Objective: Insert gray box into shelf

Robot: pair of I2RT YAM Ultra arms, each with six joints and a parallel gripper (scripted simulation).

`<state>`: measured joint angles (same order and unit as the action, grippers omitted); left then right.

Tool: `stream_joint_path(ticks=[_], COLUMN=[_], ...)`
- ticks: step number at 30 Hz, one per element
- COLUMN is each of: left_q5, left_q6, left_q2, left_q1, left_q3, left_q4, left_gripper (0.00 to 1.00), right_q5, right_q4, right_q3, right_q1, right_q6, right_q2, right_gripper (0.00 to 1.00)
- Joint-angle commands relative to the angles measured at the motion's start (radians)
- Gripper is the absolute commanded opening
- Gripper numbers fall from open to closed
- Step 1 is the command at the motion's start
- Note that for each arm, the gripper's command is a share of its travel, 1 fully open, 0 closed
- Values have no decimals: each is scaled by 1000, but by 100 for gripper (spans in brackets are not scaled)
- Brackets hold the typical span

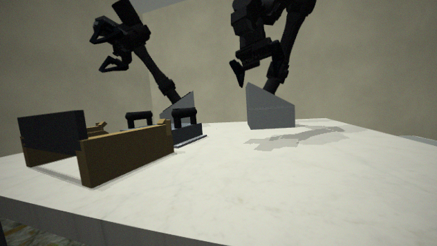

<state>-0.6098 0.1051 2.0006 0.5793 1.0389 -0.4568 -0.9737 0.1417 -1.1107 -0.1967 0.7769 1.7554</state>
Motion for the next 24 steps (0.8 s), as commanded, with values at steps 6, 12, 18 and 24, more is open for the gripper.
stream_joint_path(ticks=[6,12,18,24], left_q5=[-56,-96,-128,-187], left_q6=[-175,-328,-445,-575], left_q2=[89,200,287,413], left_q1=[143,288,398,536], left_q3=[-41,-53,-75,-105], left_q4=[198,348,461,615], left_gripper=[100,100,100,100], right_q5=[91,168,227,296], right_q4=[-246,-440,-594,-784], right_q3=[53,106,144,183], right_q1=[27,56,86,120], right_q6=[-77,-142,-189,-232], right_q2=[-78,-130,-169,-209], right_gripper=[100,100,100,100])
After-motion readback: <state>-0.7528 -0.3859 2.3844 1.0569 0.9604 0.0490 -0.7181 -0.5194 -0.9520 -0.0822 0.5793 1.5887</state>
